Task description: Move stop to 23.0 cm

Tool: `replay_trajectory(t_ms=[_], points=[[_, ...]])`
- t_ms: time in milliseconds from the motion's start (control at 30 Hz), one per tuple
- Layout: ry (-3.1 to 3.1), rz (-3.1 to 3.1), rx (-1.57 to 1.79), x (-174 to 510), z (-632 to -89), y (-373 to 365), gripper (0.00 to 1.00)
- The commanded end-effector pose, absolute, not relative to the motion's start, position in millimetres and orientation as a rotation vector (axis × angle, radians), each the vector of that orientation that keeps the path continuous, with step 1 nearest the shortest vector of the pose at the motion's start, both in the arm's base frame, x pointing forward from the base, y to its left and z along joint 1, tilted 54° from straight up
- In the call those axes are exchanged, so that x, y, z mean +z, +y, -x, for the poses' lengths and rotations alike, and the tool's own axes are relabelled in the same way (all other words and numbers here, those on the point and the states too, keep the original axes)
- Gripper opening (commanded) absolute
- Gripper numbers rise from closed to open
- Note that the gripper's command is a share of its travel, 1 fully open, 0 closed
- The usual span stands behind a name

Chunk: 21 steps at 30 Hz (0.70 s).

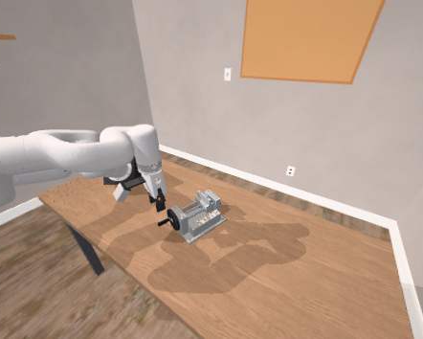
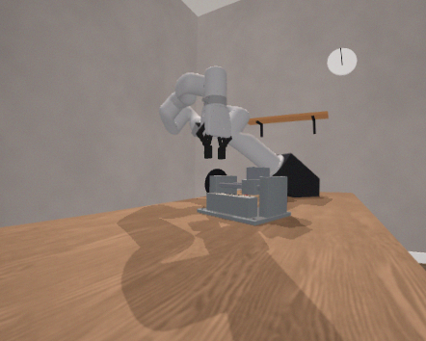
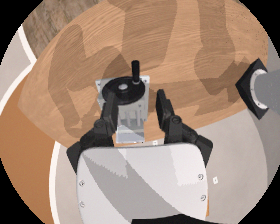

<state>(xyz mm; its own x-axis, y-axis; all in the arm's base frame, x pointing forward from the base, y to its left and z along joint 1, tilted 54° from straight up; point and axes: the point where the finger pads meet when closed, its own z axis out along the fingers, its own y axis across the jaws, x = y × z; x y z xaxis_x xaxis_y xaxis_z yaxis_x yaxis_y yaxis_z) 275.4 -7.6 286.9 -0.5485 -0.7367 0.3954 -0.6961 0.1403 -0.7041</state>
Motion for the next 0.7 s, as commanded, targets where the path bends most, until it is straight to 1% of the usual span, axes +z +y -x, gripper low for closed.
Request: replay_trajectory(t_ms=[0, 233, 667], points=[[2.334, 1.470, -1.401, 287.1, -274.1, -6.7, 0.57], [2.334, 1.470, -1.401, 262.0, -294.0, -34.9, 0.57], [2.334, 1.470, -1.401, 261.2, -294.7, -35.8, 0.57]])
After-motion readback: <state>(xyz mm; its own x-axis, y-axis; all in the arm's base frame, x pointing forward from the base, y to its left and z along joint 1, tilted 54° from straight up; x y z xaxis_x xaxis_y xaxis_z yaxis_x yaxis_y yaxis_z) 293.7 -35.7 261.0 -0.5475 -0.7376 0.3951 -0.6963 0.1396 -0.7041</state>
